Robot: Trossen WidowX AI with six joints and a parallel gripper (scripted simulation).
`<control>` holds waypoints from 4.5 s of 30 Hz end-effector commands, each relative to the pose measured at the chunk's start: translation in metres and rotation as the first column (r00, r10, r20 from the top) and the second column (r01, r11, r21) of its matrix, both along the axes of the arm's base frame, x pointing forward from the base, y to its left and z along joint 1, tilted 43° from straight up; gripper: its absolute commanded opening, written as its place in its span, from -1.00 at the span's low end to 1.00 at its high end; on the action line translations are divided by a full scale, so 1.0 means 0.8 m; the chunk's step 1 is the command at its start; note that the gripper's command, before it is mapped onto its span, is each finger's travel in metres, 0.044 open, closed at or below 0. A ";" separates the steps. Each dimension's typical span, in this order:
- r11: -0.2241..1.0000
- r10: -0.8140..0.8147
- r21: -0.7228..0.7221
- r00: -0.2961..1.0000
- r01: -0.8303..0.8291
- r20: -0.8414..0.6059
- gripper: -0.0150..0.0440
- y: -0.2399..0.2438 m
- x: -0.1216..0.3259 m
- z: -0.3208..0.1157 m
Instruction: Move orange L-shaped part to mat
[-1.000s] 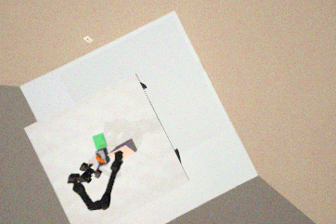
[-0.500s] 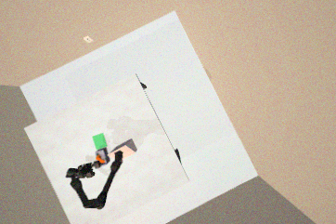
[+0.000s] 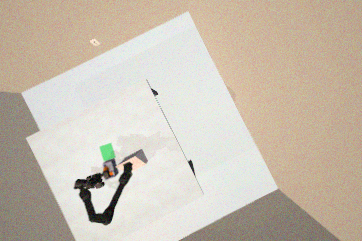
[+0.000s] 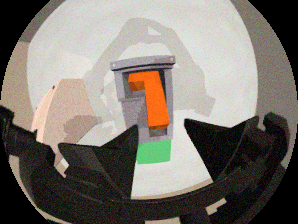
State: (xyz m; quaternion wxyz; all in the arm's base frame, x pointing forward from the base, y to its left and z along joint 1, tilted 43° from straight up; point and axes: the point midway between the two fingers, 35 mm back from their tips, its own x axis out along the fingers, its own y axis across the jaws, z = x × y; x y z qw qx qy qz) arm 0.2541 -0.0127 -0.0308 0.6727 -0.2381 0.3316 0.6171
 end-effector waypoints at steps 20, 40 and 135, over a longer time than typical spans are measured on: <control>1.000 -0.004 0.006 1.000 0.004 -0.001 0.46 0.032 0.002 -0.034; 1.000 -0.001 0.002 1.000 0.000 0.004 -0.10 0.039 0.002 -0.041; 1.000 -0.004 -0.003 1.000 0.004 -0.001 -0.49 -0.102 -0.023 -0.025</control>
